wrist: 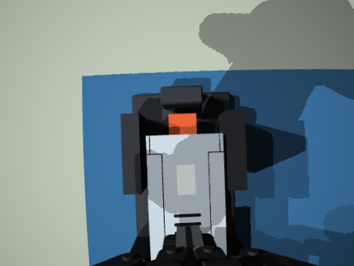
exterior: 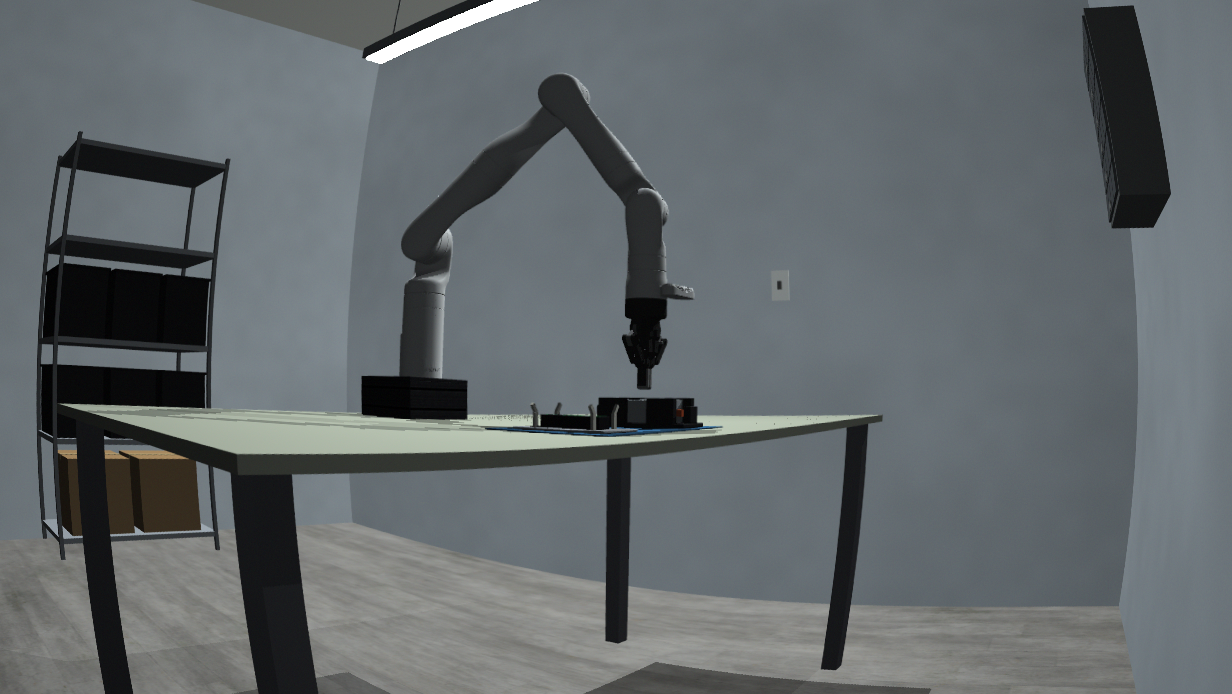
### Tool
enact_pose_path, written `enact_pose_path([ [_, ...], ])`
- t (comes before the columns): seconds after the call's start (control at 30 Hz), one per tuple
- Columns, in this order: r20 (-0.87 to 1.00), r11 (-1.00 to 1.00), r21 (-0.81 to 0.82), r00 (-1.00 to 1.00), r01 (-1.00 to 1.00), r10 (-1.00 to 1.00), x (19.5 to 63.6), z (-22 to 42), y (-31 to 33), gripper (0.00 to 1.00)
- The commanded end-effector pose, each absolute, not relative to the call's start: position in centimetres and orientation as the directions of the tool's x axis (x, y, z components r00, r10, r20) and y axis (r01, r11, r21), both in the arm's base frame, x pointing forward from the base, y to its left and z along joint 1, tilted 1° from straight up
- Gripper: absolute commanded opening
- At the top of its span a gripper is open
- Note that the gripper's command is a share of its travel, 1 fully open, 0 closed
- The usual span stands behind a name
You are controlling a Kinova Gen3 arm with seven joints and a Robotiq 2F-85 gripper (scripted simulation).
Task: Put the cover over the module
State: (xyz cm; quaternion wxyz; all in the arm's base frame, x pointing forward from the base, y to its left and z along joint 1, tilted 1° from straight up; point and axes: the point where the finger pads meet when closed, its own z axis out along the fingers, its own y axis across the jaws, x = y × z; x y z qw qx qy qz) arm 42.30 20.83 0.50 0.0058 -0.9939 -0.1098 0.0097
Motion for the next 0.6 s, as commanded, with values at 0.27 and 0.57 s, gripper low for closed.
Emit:
enact_pose_path([
  [0.27, -0.016, -0.976, -0.014, 0.976, 0.218, 0.218, 42.36, 0.58, 20.85, 1.00],
  [0.57, -0.016, -0.976, -0.014, 0.976, 0.218, 0.218, 42.36, 0.58, 20.85, 1.00],
])
